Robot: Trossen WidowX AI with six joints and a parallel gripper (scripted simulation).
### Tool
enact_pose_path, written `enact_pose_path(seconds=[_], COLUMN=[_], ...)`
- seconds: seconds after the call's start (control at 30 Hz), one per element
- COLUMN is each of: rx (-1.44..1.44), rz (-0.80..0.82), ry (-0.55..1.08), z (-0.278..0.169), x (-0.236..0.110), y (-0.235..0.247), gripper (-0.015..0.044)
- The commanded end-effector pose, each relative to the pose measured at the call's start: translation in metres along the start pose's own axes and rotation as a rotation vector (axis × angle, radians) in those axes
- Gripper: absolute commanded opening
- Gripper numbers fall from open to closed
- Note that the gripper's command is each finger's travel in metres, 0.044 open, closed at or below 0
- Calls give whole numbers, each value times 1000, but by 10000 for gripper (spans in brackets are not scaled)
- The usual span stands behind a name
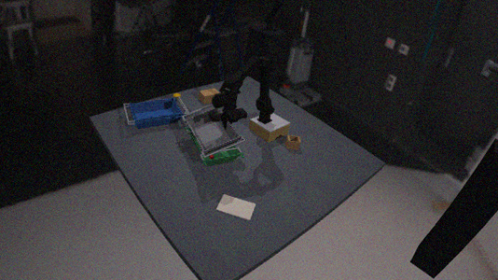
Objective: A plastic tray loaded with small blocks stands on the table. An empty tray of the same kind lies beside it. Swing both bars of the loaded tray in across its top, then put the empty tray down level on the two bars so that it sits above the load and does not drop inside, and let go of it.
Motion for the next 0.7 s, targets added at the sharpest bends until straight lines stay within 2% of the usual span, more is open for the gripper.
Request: enact_pose_path(seconds=[0.0,0.67], rx=[2,2], rz=[12,12], ry=[-4,-4], z=[1,2], x=[7,21], y=[4,9], gripper=[0,0])
Point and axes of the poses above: the point midway between the two fingers, 35 mm back from their tips, its own x axis out along the fingers, its own y axis across the jaws, z = x × y, the point moved 9 cm from there along -x, back along the fingers, and after that the axes turned 10 degrees about -x, right-handed, at the moved point
